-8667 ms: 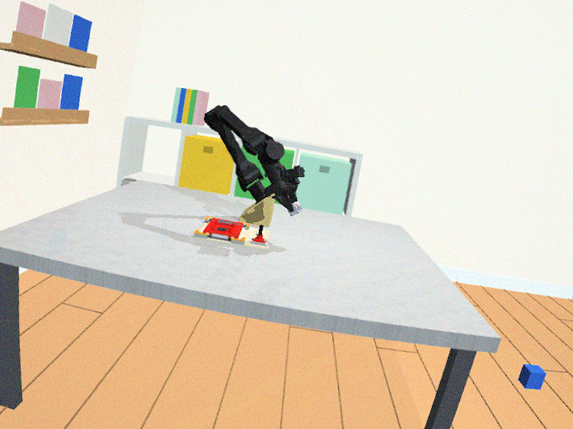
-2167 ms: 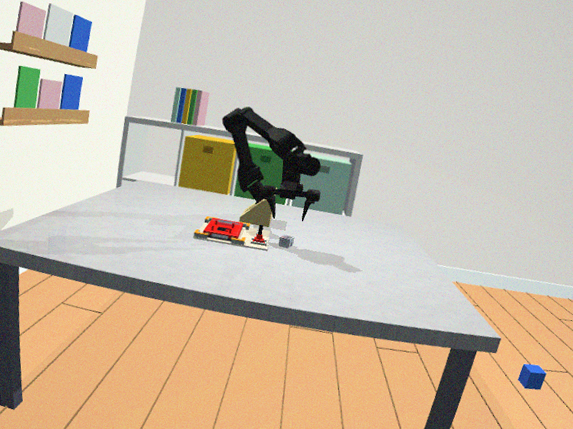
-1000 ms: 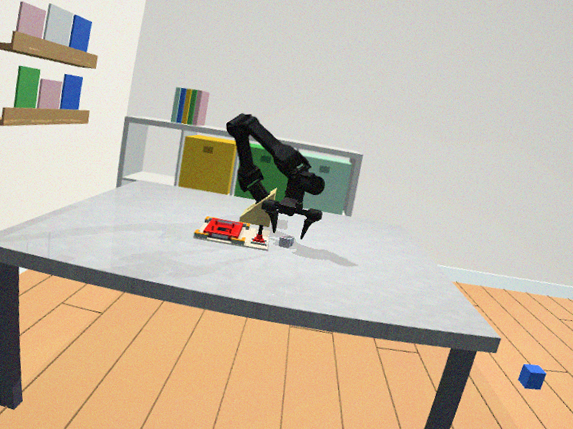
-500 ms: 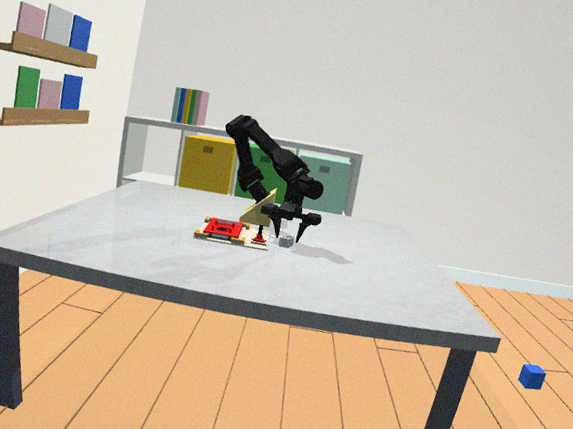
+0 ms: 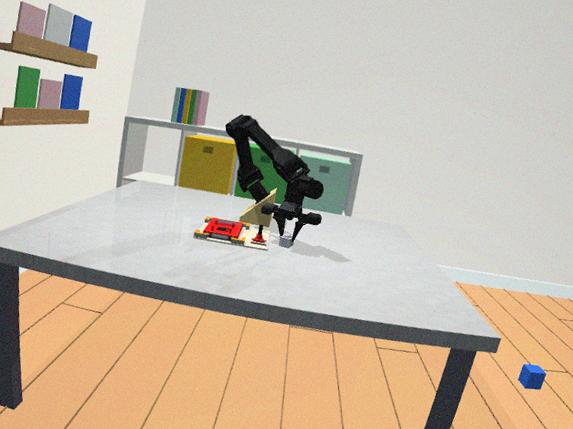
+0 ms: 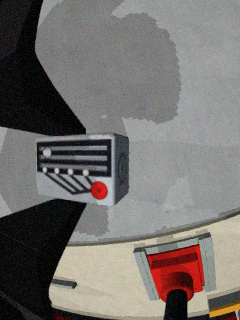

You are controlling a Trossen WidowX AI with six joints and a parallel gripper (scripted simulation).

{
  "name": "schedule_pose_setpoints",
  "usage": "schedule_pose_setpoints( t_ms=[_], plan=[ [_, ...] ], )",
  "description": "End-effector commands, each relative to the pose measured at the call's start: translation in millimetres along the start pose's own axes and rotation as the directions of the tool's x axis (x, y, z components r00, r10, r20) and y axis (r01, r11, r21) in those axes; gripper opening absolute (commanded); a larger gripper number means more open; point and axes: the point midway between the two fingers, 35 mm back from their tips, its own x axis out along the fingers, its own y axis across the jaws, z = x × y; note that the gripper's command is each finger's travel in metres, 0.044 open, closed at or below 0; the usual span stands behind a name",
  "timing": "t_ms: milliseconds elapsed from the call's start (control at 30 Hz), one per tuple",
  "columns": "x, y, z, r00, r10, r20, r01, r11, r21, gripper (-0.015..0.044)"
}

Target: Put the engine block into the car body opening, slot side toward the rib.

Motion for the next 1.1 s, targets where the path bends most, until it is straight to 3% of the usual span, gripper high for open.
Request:
schedule_pose_setpoints(
  t_ms=[0,1067],
  plan=[
    [-7,4,0,1.0,0.024,0.014,-0.024,1.0,0.0,0.0],
    [-98,5,3,1.0,0.012,0.001,-0.012,1.0,-0.005,0.0]
  ],
)
